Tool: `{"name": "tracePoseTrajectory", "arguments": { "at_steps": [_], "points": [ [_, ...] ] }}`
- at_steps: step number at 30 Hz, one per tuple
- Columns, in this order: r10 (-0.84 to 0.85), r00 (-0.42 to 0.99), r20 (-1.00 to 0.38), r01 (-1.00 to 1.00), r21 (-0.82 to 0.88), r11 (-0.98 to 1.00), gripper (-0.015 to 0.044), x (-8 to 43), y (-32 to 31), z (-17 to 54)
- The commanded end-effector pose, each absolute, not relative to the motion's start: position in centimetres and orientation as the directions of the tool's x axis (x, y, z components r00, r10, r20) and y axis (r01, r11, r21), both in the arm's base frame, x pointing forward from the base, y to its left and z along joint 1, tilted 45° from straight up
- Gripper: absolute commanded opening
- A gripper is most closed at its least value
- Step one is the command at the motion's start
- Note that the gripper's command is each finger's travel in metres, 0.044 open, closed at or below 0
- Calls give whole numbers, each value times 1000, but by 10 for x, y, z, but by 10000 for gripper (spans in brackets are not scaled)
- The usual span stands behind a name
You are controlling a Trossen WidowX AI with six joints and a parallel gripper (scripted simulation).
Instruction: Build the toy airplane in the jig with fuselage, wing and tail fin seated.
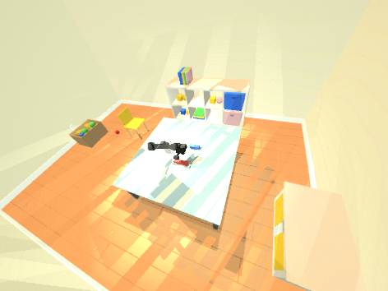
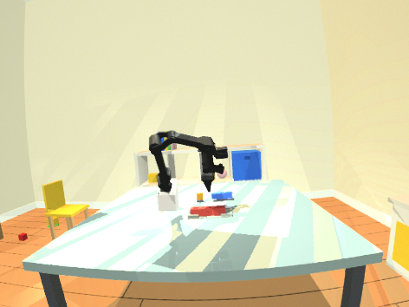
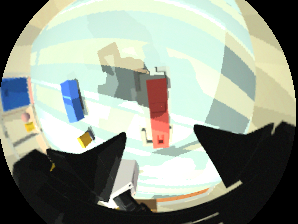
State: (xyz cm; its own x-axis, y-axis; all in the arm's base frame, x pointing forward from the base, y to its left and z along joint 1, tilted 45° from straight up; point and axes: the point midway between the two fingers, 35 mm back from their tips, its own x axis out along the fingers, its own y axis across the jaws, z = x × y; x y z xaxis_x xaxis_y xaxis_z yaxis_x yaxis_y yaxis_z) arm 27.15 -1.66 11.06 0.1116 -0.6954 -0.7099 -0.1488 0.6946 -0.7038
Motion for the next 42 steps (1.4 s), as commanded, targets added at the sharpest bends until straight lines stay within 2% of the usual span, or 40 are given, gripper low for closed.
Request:
{"name": "tracePoseTrajectory", "arguments": {
  "at_steps": [1,8,18,42],
  "points": [
    [-682,112,-722,-164,-691,704,440,293,20,83],
    [-674,113,-730,-178,-682,709,440,312,97,13],
    [-686,112,-719,-158,-694,702,440,297,170,-80],
    [-688,113,-717,-155,-697,700,440,303,131,-123]
  ]
}}
